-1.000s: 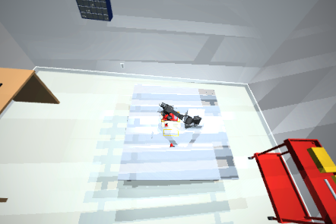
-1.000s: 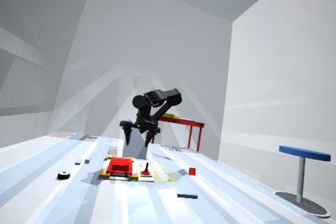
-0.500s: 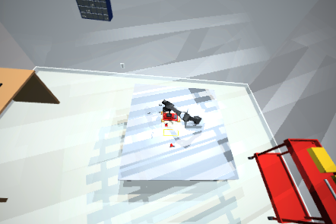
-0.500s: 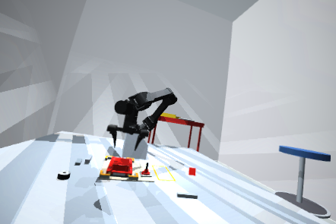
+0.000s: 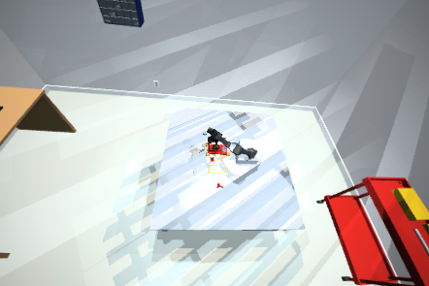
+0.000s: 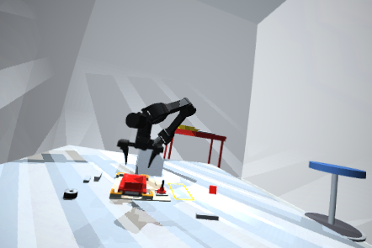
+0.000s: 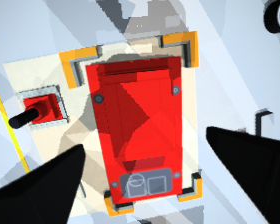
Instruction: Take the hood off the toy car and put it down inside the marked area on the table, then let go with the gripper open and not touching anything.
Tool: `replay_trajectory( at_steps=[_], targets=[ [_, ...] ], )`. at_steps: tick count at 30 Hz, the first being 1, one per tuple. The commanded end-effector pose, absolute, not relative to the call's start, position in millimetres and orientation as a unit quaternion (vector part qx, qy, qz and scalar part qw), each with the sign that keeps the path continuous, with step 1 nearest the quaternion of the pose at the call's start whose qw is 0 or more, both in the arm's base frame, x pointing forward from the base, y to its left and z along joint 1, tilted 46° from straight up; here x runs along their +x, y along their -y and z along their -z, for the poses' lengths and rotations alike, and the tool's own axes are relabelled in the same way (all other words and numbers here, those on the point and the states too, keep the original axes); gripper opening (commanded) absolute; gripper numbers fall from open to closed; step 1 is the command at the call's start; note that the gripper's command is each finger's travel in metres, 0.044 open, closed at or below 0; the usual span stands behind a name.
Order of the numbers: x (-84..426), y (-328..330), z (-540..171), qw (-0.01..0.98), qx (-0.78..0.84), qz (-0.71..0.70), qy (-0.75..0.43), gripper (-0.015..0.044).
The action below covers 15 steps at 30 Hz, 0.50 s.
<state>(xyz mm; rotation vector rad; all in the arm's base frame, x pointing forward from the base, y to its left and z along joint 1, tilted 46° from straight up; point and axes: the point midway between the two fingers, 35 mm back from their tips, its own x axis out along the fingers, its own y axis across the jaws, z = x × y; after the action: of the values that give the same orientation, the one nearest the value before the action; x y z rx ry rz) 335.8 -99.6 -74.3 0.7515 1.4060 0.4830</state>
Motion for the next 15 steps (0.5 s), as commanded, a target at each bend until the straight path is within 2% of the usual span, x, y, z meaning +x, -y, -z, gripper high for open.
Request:
replay_trajectory(
  at_steps=[1, 15],
  targets=[
    [335.5, 96.2, 77.4, 0.670, 0.335, -0.213, -0.627, 0.0440],
    [336.4, 90.3, 83.8, 0.671, 0.335, -0.213, -0.627, 0.0440]
  ],
)
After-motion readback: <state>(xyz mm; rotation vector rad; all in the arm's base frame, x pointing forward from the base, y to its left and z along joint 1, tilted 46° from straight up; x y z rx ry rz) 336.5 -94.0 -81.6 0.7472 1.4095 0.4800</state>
